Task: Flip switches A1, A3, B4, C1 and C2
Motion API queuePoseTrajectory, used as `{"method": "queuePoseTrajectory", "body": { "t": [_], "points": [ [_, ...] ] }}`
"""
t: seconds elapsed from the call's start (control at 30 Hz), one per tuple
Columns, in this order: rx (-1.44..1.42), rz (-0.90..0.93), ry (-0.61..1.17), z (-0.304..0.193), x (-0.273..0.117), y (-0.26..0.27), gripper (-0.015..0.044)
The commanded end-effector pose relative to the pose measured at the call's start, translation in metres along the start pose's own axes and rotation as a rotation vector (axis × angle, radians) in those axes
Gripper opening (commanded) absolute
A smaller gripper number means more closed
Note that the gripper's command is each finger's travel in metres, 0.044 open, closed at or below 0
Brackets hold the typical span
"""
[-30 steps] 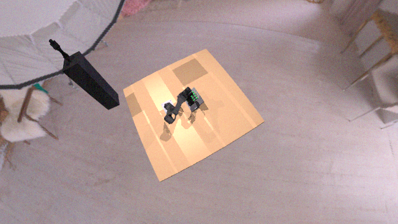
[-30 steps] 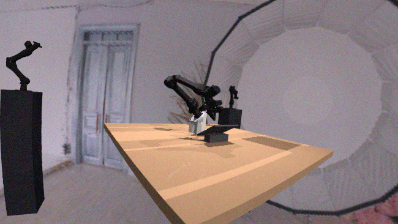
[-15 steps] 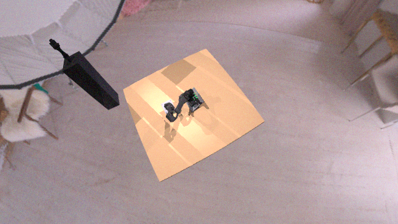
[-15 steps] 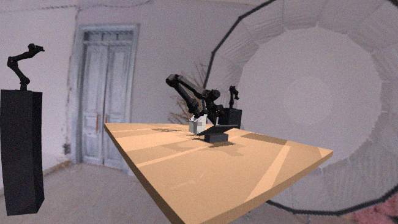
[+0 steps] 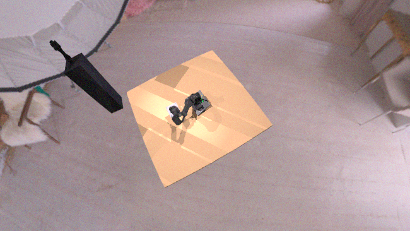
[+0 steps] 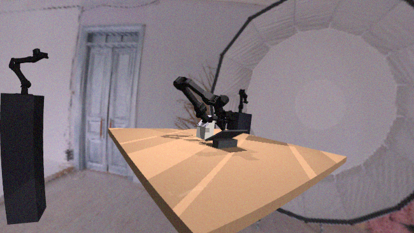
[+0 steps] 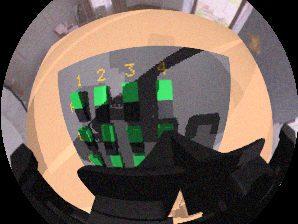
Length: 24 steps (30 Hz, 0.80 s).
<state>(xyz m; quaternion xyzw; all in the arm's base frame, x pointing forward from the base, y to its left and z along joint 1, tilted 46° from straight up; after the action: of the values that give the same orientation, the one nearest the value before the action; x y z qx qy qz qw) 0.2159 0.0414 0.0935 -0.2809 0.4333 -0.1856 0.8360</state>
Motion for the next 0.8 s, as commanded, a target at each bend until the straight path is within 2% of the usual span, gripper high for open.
{"method": "queuePoseTrajectory", "body": {
  "t": [0.0, 0.77],
  "points": [
    [-0.006, 0.006, -0.001, 0.0000, 0.0002, 0.0004, 0.0000],
    [-0.006, 0.006, -0.001, 0.0000, 0.0022, 0.0004, 0.0000]
  ]
}}
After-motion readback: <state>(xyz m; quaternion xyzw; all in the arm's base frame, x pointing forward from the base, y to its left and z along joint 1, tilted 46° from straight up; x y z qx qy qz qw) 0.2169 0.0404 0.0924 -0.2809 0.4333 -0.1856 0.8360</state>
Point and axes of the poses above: the point midway between the two fingers, 35 mm back from their tips, its own x axis out along the fingers, its own y axis across the jaws, z = x × y, the point moved 10 cm from there along -x, back along the fingers, and after that the axes turned 13 degrees about x, right-handed, at the moved point
